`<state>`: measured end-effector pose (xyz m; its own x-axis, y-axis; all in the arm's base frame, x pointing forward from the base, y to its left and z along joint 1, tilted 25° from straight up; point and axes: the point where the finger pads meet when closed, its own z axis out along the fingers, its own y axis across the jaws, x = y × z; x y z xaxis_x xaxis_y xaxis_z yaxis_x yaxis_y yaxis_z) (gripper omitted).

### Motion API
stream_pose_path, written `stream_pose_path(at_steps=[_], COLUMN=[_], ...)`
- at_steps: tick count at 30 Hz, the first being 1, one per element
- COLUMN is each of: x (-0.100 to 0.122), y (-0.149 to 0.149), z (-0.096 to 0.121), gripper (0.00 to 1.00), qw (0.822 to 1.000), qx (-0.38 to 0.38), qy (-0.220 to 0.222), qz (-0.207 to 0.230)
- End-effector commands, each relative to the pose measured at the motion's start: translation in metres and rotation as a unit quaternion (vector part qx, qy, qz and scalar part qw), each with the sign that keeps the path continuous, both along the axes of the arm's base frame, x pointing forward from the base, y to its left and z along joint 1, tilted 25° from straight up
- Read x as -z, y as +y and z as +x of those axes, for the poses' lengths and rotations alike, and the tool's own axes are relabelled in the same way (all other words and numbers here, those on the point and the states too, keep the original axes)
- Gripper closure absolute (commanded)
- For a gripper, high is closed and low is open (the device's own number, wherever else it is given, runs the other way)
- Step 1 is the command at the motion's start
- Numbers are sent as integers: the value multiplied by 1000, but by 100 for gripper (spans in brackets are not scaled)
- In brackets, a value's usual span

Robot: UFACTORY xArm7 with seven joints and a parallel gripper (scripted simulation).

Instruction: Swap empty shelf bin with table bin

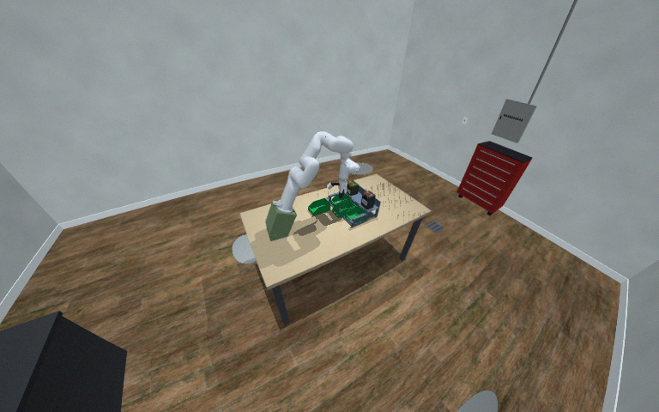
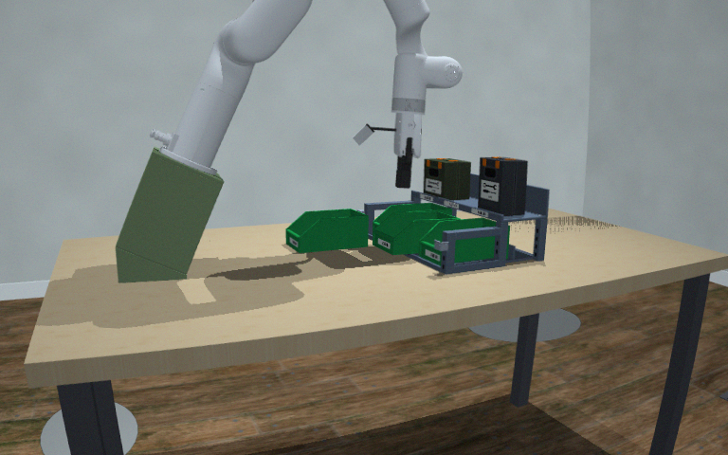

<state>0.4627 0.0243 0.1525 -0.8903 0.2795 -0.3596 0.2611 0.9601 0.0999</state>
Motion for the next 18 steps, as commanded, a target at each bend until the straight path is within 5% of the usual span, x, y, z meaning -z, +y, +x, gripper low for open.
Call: stream_pose_path(at_steps=[1,6,10,12,13,17,18], x=[19,44,56,56,57,59,59], y=[-19,-35,-42,-42,-43,-44,-44], z=[-23,-54,-71,-71,-73,-76,-76], gripper=[100,100,100,100,100,100,100], qw=[990,957,913,913,873,819,819], qx=[130,268,375,375,449,528,529], qy=[-11,-9,-9,-9,-14,-26,-26], qz=[49,112,158,158,189,220,221])
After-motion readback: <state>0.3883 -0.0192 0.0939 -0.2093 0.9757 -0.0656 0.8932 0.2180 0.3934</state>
